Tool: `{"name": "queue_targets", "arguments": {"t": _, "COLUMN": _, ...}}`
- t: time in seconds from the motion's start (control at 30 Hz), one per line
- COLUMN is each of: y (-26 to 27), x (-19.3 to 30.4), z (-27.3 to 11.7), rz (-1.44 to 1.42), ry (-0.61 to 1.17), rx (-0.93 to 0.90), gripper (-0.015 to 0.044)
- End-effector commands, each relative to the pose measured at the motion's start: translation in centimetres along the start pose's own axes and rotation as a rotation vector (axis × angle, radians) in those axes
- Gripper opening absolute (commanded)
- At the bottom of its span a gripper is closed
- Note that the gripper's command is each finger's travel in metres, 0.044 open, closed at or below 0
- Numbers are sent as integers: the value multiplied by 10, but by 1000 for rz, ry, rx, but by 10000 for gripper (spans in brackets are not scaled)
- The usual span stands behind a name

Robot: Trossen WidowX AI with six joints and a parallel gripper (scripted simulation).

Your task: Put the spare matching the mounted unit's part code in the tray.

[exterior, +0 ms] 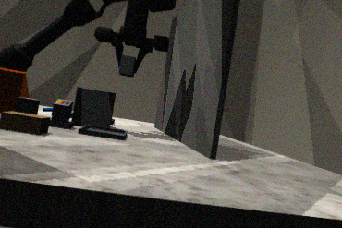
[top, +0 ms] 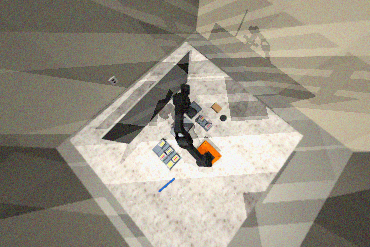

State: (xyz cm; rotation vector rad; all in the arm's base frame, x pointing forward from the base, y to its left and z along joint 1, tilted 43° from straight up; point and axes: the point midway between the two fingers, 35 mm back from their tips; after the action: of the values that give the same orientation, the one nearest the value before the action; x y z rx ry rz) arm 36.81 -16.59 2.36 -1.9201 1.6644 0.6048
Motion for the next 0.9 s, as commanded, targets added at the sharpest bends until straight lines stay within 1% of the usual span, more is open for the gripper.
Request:
{"name": "queue_targets", "arguments": {"t": 0.0, "y": 13, "x": 29, "z": 2, "rz": -19, "ry": -8, "rx": -1, "gripper": 0}}
{"name": "queue_targets", "arguments": {"t": 0.17, "y": 31, "x": 60, "z": 8, "rz": -39, "ry": -24, "rx": -1, "gripper": 0}}
{"name": "queue_targets", "arguments": {"t": 0.23, "y": 34, "x": 64, "z": 9, "rz": -42, "ry": -26, "rx": -1, "gripper": 0}}
{"name": "queue_targets", "arguments": {"t": 0.5, "y": 32, "x": 52, "z": 9, "rz": -60, "ry": -25, "rx": -6, "gripper": 0}}
{"name": "queue_targets", "arguments": {"t": 0.87, "y": 31, "x": 52, "z": 15, "rz": -61, "ry": -24, "rx": -6, "gripper": 0}}
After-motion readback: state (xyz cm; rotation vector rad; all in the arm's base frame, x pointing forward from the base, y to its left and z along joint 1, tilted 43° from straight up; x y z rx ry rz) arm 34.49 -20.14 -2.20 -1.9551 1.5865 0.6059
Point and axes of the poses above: the point midway between the two fingers, 35 mm back from their tips, its own z axis out along the fingers, its own y axis across the jaws, x = y × z, and after that the axes turned 11 degrees about -z, right-handed
